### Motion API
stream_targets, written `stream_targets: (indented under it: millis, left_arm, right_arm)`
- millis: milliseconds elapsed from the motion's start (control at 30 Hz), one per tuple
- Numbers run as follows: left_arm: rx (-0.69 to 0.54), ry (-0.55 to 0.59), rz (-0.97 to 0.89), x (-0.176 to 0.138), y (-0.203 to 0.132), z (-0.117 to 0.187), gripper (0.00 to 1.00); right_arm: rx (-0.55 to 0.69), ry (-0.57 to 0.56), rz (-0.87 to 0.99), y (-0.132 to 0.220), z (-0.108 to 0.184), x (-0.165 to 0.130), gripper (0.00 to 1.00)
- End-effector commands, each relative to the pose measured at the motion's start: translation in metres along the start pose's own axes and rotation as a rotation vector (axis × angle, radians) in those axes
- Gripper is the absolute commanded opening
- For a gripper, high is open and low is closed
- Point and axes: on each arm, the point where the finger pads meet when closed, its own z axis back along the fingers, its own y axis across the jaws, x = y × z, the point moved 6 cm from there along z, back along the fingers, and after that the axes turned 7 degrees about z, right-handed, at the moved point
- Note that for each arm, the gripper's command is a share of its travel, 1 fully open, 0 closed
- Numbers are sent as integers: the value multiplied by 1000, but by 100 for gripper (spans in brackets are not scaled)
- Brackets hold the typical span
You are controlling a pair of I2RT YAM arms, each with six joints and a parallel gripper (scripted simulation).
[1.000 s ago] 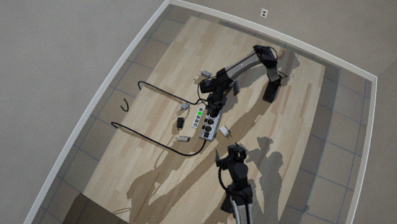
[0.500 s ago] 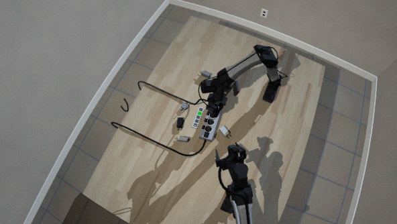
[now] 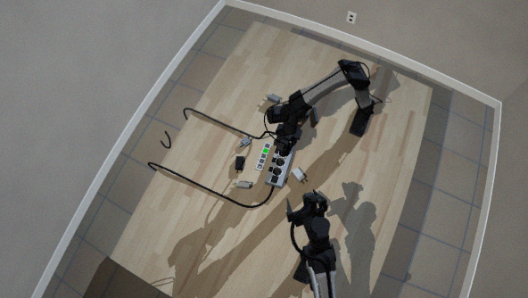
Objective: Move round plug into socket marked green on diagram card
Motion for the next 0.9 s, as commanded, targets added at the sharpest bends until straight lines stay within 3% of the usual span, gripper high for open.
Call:
stream_targets:
  millis: [0,867]
  left_arm:
    - [5,15,9,-3,0,0,100]
    - [5,15,9,-3,0,0,100]
  right_arm:
    - [-68,-48,41,-7,29,25,33]
    - [-68,-32,42,-19,27,24,33]
